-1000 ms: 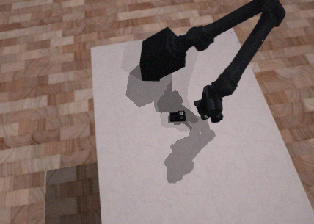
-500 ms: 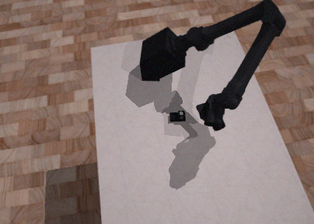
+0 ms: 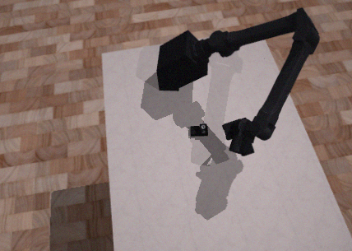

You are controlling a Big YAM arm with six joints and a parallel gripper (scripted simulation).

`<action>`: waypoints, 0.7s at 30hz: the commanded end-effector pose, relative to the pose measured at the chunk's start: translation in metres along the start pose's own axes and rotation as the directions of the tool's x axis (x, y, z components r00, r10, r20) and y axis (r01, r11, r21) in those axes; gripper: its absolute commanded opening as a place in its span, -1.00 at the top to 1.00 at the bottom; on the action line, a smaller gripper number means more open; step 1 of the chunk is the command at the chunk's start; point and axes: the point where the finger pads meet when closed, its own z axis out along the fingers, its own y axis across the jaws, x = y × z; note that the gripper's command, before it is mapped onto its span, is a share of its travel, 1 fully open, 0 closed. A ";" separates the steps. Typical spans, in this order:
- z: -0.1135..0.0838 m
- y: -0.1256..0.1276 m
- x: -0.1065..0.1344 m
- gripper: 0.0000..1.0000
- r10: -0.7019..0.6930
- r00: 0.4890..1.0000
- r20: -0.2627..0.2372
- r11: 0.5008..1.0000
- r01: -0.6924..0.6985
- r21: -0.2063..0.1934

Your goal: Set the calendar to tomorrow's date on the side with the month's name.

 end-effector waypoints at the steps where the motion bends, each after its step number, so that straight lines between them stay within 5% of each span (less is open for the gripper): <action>1: -0.004 0.012 0.005 0.45 -0.042 0.999 -0.008 0.999 0.042 0.004; 4: -0.002 0.005 -0.004 0.45 -0.039 0.998 -0.044 0.999 0.040 0.004; 12: -0.001 0.006 -0.005 0.45 -0.037 0.965 -0.259 0.999 0.038 -0.001; 16: -0.001 0.006 -0.005 0.45 -0.037 0.961 -0.274 0.999 0.038 -0.002; 21: -0.013 0.007 -0.007 0.45 -0.052 0.972 -0.231 0.998 0.058 0.018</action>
